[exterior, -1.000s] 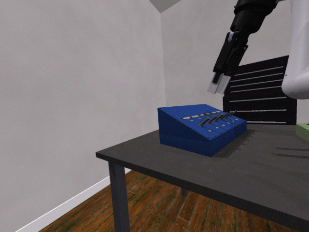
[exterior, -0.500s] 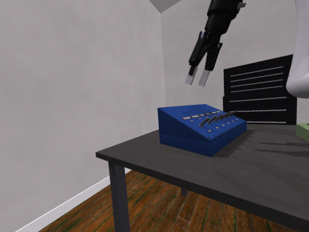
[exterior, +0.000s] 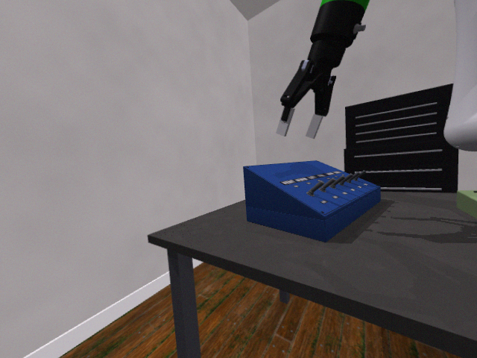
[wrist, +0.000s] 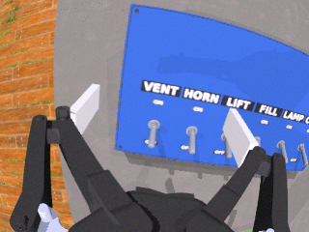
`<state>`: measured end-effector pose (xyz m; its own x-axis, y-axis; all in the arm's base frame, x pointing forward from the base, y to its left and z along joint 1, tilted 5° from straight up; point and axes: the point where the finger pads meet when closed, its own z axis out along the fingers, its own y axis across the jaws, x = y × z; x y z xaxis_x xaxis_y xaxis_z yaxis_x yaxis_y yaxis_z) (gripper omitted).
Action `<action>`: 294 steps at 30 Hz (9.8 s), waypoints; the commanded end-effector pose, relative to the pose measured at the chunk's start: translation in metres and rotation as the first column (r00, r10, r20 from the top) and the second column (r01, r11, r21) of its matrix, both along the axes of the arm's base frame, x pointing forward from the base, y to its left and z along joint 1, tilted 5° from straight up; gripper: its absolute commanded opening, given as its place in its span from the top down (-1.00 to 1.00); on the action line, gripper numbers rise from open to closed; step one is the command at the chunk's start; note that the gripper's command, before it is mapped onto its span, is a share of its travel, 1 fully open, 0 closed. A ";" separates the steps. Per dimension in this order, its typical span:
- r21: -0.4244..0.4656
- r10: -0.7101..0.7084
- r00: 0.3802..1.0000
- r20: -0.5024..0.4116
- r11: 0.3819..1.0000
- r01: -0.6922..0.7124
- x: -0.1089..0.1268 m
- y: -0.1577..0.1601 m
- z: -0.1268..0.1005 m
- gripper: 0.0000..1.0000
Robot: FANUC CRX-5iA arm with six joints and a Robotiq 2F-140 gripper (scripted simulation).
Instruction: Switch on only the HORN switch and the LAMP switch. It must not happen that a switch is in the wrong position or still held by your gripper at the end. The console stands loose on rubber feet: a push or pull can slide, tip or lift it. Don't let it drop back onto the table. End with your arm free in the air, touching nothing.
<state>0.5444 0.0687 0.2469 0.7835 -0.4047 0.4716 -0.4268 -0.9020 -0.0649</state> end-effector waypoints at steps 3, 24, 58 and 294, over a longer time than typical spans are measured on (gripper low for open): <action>0.000 0.000 1.000 0.001 1.000 0.000 0.012 -0.004 -0.022 -1.00; 0.000 0.000 1.000 0.001 1.000 0.000 0.019 -0.006 -0.035 -1.00; 0.000 0.000 1.000 0.001 1.000 0.000 0.019 -0.006 -0.035 -1.00; 0.000 0.000 1.000 0.001 1.000 0.000 -0.073 -0.201 -0.049 -1.00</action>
<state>0.4709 -0.1320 0.1975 0.7833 -0.4047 0.4719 -0.4266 -0.9021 -0.0654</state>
